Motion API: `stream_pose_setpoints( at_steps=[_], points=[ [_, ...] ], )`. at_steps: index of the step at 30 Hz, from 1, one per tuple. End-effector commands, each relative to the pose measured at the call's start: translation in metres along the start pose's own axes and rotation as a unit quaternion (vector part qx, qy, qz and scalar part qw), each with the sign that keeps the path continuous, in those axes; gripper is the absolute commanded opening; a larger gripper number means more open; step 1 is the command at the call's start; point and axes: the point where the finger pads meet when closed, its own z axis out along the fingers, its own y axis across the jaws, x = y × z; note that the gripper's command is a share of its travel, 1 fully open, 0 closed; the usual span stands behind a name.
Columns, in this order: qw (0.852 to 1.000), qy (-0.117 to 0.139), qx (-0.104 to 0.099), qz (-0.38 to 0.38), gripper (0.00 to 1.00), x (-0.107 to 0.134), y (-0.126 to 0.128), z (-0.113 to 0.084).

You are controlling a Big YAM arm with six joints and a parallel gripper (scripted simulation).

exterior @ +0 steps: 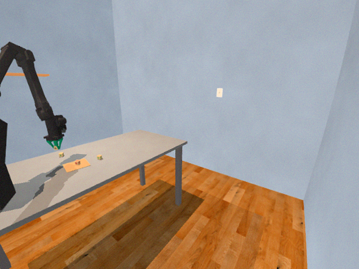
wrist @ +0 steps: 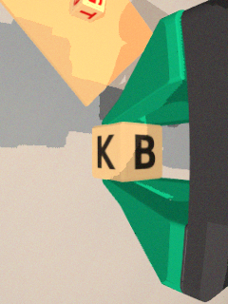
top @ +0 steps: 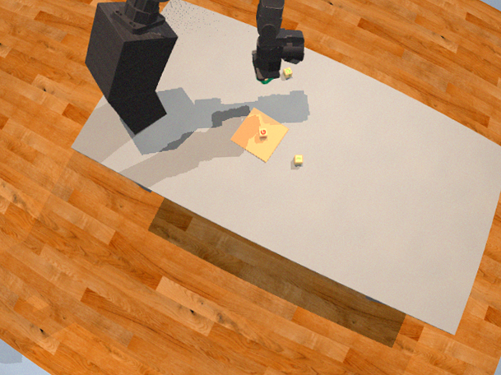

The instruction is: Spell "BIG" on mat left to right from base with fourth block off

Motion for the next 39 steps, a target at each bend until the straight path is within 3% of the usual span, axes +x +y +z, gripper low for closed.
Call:
stream_pose_setpoints(
  at_steps=[1,5,12,15,17,18,23,34,39],
  points=[
    [0.997,0.008,-0.002,-0.074,0.20,0.004,-0.019,0.001],
    [0.980,0.008,-0.003,-0.198,0.20,0.007,-0.053,0.000],
    [0.943,0.000,-0.001,-0.334,0.20,0.016,-0.105,-0.003],
    [0.922,-0.001,-0.002,-0.387,0.20,0.019,-0.115,-0.005],
    [0.922,-0.001,-0.002,-0.387,0.20,0.019,-0.115,-0.005],
    [0.904,-0.002,-0.010,-0.428,0.20,0.012,-0.105,-0.002],
    [0.906,-0.001,-0.004,-0.422,0.20,0.016,-0.116,-0.005],
    [0.906,-0.001,-0.003,-0.423,0.20,0.018,-0.115,-0.004],
    [0.905,-0.004,-0.004,-0.426,0.20,0.012,-0.109,0.005]
  ],
)
